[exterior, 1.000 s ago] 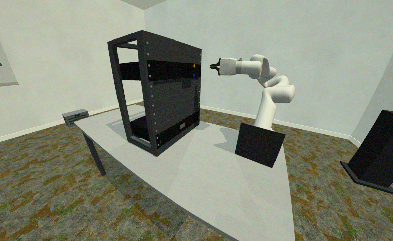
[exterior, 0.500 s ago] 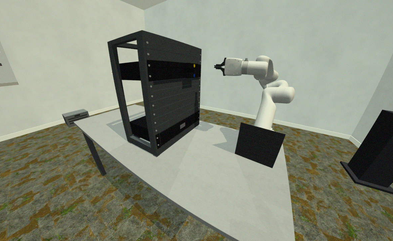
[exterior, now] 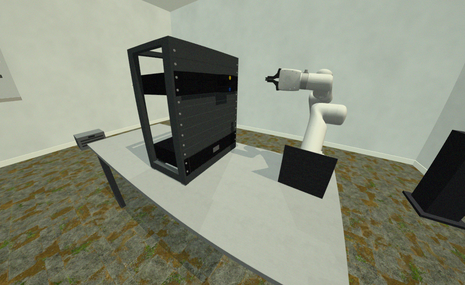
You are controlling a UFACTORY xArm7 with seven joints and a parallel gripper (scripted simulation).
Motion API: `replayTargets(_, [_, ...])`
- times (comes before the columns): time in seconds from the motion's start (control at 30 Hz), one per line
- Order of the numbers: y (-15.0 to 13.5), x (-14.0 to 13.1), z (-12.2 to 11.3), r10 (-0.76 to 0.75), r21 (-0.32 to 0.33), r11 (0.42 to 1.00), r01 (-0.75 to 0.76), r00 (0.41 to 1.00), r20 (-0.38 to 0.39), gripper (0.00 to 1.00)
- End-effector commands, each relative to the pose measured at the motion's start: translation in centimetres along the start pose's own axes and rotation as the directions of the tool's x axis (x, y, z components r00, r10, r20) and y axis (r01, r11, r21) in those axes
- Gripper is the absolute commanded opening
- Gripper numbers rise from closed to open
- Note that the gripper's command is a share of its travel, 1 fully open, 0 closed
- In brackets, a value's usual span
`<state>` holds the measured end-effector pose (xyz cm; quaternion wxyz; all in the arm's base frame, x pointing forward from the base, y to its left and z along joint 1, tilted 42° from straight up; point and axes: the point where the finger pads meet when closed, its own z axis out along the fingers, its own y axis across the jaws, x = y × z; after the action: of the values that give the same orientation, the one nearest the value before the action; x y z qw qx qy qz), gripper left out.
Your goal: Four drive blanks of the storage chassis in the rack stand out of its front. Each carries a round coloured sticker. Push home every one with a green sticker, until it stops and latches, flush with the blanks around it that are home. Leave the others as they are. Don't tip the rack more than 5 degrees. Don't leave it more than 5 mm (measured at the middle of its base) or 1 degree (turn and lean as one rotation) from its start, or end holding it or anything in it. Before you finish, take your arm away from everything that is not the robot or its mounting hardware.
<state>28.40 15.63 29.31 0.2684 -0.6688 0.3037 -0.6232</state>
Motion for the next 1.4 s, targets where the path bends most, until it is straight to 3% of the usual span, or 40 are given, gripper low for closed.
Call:
replayTargets(0.0, [-0.2, 0.3, -3.1, 0.001, -0.012, 1.0, -0.001, 1.0, -0.005, 0.0])
replayTargets(0.37, [-0.2, 0.3, -5.3, 0.001, -0.012, 1.0, -0.001, 1.0, -0.005, 0.0])
replayTargets(1.37, [-0.2, 0.3, -5.4, 0.001, -0.012, 1.0, -0.001, 1.0, -0.005, 0.0])
